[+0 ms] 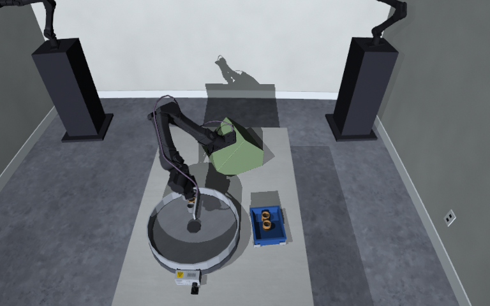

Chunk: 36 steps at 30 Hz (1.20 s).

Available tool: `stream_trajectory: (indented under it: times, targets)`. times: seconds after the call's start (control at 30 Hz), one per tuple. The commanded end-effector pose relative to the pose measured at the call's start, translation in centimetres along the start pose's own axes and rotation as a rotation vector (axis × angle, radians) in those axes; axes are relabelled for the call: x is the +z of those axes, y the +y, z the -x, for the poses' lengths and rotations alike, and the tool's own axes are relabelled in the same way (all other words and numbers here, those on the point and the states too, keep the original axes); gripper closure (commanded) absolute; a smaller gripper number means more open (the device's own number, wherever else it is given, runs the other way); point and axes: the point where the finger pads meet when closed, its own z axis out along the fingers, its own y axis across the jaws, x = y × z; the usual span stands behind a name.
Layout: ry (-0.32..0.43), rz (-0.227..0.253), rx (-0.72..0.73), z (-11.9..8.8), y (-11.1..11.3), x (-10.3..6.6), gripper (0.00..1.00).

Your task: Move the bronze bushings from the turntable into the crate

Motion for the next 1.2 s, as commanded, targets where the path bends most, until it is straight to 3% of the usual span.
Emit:
stream_trajectory:
  times: [0.0, 0.1, 0.13, 1.17]
  targets:
    - [-0.041, 0.002, -0.011, 1.0, 0.4, 0.6, 0.85]
    - [-0.067, -0.005, -0.009, 1.3, 0.3, -0.1, 0.85]
    - [-0.1, -0.024, 0.021, 2.1, -1.0, -1.1, 0.85]
    - [-0.1, -0.024, 0.025, 2.1, -1.0, -1.1, 0.85]
